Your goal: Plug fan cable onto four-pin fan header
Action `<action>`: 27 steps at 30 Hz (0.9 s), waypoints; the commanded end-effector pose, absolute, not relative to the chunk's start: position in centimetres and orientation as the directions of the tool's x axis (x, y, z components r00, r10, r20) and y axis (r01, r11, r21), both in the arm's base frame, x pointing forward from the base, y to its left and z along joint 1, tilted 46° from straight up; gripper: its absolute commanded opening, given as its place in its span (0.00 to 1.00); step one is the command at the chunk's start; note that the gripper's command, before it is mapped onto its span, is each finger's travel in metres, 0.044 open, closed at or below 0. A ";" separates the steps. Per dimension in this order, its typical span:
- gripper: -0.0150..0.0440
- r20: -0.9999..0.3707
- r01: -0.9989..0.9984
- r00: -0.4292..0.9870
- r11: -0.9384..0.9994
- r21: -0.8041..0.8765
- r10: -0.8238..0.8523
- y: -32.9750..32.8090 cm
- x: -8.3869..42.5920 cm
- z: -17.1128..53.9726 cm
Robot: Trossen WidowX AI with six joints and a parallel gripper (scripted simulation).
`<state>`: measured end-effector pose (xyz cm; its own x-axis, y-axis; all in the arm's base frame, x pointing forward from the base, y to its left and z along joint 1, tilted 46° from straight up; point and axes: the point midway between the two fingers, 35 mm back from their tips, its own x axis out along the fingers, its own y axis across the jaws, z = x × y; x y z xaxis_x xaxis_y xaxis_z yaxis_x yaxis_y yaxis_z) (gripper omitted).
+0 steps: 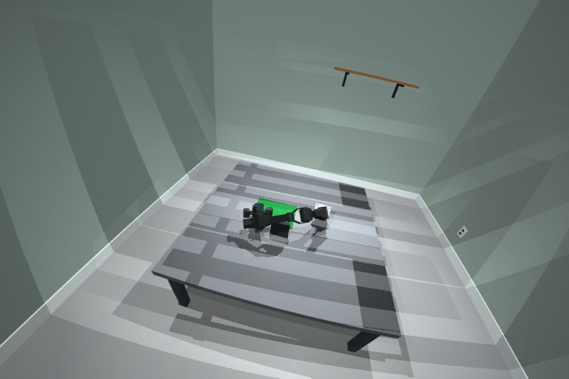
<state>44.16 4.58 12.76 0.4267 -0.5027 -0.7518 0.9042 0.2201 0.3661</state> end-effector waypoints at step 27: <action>0.25 -0.744 0.902 0.430 0.214 0.375 -0.512 4.1 44.2 13.3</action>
